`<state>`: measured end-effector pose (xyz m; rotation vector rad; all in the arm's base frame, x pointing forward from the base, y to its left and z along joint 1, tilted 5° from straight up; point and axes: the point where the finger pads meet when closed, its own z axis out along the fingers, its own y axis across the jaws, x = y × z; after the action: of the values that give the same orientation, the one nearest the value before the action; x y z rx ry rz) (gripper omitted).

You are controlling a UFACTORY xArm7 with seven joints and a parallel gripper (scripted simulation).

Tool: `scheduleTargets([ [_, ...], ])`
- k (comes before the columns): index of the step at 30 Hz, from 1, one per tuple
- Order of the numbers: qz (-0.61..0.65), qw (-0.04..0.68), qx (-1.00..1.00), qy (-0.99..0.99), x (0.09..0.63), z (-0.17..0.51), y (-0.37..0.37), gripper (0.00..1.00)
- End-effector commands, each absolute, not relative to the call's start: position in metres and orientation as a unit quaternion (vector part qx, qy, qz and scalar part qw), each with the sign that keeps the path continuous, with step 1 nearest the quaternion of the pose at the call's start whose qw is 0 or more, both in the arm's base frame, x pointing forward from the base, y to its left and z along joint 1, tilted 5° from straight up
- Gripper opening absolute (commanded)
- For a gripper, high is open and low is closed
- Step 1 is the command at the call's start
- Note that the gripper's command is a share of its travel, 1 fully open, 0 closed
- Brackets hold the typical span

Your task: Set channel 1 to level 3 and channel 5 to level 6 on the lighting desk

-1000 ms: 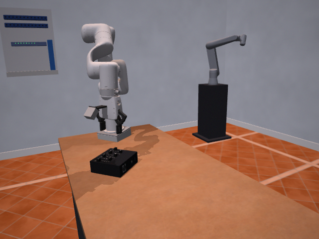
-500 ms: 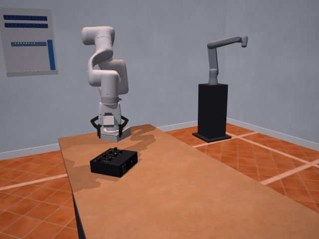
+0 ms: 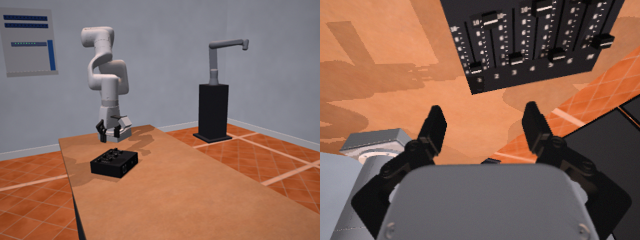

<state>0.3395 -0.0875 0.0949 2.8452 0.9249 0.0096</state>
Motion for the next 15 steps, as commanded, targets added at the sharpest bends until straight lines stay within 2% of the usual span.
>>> scheduleTargets([
  [1,0.013,0.045,0.923,0.383,0.3399,0.0953,-0.0877,1.00],
  [3,0.013,0.045,0.922,0.383,0.3398,0.0952,-0.0876,1.00],
  [4,0.013,0.045,0.922,0.383,0.3398,0.0952,-0.0876,0.00],
  [15,0.013,0.045,0.922,0.383,0.3398,0.0952,-0.0876,0.00],
])
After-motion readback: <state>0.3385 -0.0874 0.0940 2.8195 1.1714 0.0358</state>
